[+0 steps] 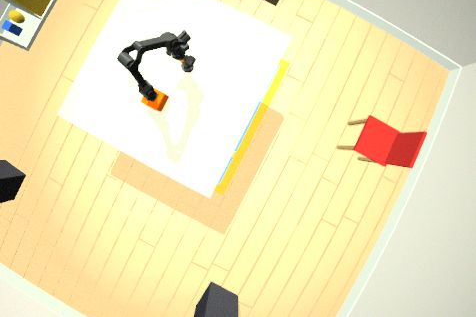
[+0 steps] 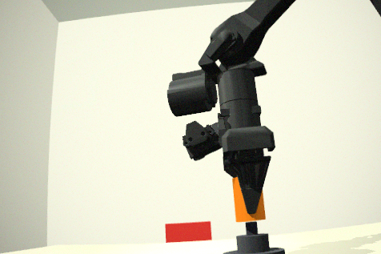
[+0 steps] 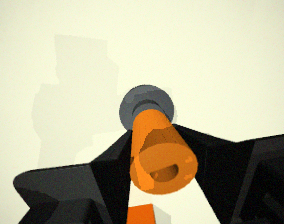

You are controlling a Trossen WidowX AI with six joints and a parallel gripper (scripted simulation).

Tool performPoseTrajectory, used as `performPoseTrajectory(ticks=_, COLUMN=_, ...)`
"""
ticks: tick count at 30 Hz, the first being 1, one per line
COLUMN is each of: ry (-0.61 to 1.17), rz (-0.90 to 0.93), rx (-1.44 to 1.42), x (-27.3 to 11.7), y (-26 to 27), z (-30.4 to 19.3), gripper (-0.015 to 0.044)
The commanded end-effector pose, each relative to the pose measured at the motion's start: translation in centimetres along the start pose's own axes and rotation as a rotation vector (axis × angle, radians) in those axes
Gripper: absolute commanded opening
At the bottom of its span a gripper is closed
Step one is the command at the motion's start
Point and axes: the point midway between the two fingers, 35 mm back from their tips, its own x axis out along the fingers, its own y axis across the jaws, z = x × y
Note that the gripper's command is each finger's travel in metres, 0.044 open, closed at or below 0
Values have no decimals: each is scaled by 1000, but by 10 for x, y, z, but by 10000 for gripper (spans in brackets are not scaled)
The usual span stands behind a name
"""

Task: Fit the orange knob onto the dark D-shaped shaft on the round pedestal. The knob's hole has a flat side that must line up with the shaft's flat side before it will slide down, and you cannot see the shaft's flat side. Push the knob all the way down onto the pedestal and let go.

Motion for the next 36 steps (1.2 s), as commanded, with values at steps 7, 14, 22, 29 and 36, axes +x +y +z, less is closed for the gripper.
performPoseTrajectory(ticks=7, ry=-5, rz=3, rx=3, x=2, y=0, z=1, gripper=0)
performPoseTrajectory(ticks=14, ry=-4, rz=3, rx=3, x=2, y=1, z=-2, gripper=0)
performPoseTrajectory(ticks=22, ry=-4, rz=3, rx=3, x=3, y=1, z=-2, gripper=0)
performPoseTrajectory(ticks=29, ry=-4, rz=3, rx=3, x=-1, y=1, z=-1, gripper=0)
performPoseTrajectory(ticks=36, ry=-5, rz=3, rx=-83, x=-3, y=1, z=-1, gripper=0)
